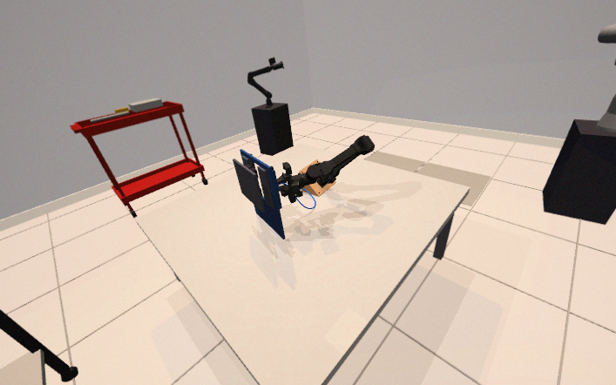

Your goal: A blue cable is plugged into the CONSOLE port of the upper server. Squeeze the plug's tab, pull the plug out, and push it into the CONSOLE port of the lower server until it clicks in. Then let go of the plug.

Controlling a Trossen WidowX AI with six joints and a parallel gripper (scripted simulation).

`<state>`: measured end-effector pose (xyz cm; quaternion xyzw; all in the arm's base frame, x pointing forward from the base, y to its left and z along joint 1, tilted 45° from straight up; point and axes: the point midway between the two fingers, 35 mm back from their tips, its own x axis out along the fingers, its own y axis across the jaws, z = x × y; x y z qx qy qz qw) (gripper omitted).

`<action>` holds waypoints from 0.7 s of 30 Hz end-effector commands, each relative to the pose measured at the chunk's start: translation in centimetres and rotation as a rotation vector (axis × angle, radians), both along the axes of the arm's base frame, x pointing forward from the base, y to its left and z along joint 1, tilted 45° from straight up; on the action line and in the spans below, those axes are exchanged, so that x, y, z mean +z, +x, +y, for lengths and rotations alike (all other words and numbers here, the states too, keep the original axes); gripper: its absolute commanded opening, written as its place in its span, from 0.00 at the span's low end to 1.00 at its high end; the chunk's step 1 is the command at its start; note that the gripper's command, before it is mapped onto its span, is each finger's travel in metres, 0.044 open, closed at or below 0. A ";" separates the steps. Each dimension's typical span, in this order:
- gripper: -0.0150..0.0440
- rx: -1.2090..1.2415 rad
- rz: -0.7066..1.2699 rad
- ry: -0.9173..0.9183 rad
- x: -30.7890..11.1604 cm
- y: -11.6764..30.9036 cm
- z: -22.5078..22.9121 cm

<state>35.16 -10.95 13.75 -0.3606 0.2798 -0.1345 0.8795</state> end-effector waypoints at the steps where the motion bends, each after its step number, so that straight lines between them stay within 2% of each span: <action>1: 0.25 -0.002 -0.009 -0.002 0.3 0.4 -0.1; 21: 0.25 -0.003 -0.010 -0.002 0.2 1.1 -0.3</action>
